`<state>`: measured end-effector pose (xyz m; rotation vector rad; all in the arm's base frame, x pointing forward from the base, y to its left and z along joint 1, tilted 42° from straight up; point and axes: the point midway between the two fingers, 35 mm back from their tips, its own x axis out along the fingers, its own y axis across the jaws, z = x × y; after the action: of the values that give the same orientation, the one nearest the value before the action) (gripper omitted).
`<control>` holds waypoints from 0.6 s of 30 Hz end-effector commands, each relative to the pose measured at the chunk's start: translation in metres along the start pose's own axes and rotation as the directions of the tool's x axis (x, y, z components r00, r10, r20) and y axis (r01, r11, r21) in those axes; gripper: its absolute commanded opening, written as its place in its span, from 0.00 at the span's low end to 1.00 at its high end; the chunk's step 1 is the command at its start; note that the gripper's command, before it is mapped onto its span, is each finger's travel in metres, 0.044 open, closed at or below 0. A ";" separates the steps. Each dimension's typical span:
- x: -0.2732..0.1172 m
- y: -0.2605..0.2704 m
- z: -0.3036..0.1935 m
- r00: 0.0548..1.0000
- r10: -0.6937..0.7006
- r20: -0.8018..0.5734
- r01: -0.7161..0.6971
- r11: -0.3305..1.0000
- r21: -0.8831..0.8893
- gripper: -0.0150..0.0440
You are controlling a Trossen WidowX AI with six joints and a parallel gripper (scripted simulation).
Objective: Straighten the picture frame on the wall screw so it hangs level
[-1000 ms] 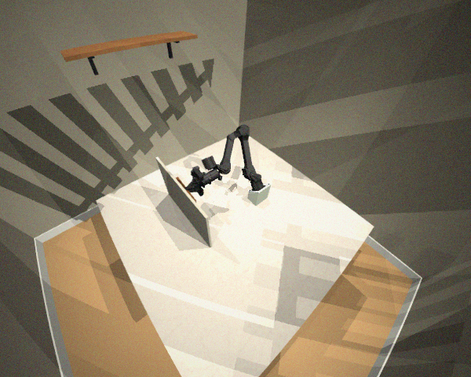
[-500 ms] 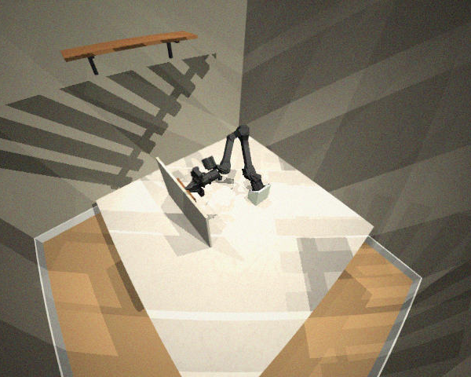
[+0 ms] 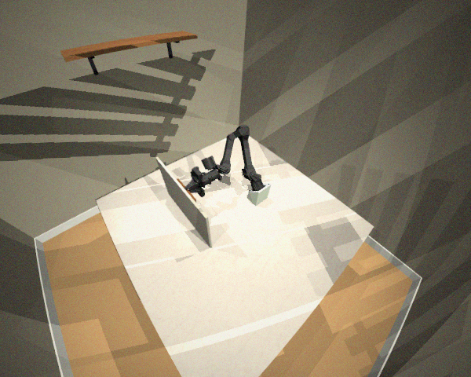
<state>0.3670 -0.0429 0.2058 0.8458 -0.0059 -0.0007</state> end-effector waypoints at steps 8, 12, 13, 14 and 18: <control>-0.012 0.001 0.004 1.000 0.000 0.000 0.000 1.000 -0.020 0.69; -0.045 0.003 0.009 1.000 0.003 -0.001 -0.003 0.998 -0.060 0.69; -0.053 0.003 0.009 1.000 0.004 -0.002 -0.004 0.998 -0.070 0.69; -0.061 0.002 0.008 1.000 0.005 -0.002 -0.005 0.997 -0.079 0.69; -0.090 -0.001 0.004 1.000 0.007 -0.003 -0.007 0.993 -0.119 0.69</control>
<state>0.2999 -0.0481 0.2153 0.7600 -0.0148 0.0046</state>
